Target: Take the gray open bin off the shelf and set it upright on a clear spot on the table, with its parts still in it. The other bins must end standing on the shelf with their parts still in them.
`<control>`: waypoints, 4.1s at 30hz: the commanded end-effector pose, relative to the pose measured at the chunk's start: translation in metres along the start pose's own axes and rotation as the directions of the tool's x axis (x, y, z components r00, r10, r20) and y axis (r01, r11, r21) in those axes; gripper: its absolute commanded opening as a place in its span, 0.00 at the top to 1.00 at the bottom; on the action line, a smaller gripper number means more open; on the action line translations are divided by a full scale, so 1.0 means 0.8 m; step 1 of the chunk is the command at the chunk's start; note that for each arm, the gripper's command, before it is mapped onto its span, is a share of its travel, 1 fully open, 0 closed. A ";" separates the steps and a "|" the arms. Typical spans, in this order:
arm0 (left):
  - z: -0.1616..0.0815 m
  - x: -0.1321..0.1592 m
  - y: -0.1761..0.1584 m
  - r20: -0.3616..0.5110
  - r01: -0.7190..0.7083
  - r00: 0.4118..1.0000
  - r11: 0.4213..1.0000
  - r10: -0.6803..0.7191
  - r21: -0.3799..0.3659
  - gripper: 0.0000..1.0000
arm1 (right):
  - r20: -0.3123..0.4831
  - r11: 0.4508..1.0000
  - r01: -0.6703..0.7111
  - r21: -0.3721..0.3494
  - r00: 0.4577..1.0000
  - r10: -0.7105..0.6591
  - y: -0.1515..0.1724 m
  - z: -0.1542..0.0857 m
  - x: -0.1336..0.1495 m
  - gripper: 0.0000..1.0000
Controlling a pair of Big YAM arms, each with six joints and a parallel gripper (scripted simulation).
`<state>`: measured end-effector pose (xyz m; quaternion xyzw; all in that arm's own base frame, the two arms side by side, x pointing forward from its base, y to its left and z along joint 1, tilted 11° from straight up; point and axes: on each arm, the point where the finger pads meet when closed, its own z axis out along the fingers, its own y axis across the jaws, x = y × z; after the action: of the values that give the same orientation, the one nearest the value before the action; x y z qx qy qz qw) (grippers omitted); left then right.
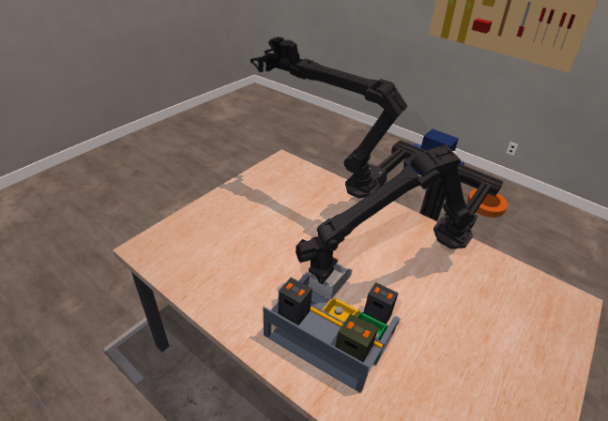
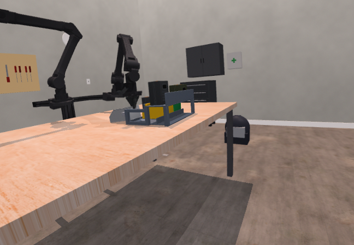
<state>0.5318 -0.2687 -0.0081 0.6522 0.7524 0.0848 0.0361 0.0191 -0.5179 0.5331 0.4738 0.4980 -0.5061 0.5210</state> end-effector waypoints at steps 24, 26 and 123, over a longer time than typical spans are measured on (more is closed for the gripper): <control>-0.016 -0.009 0.020 0.023 0.011 1.000 1.000 -0.010 -0.024 0.96 | 0.030 1.000 -0.010 0.015 0.999 0.009 -0.008 -0.008 -0.014 0.00; -0.017 -0.010 0.020 0.024 0.011 1.000 1.000 -0.011 -0.025 0.96 | 0.030 1.000 -0.010 0.015 0.999 0.009 -0.008 -0.008 -0.014 0.00; -0.047 -0.025 0.025 0.051 0.016 0.999 0.998 -0.013 -0.055 1.00 | 0.030 1.000 -0.010 0.015 0.999 0.009 -0.008 -0.008 -0.014 0.00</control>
<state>0.5316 -0.2682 -0.0092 0.6516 0.7530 0.0846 0.0352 0.0191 -0.5179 0.5331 0.4738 0.4980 -0.5061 0.5210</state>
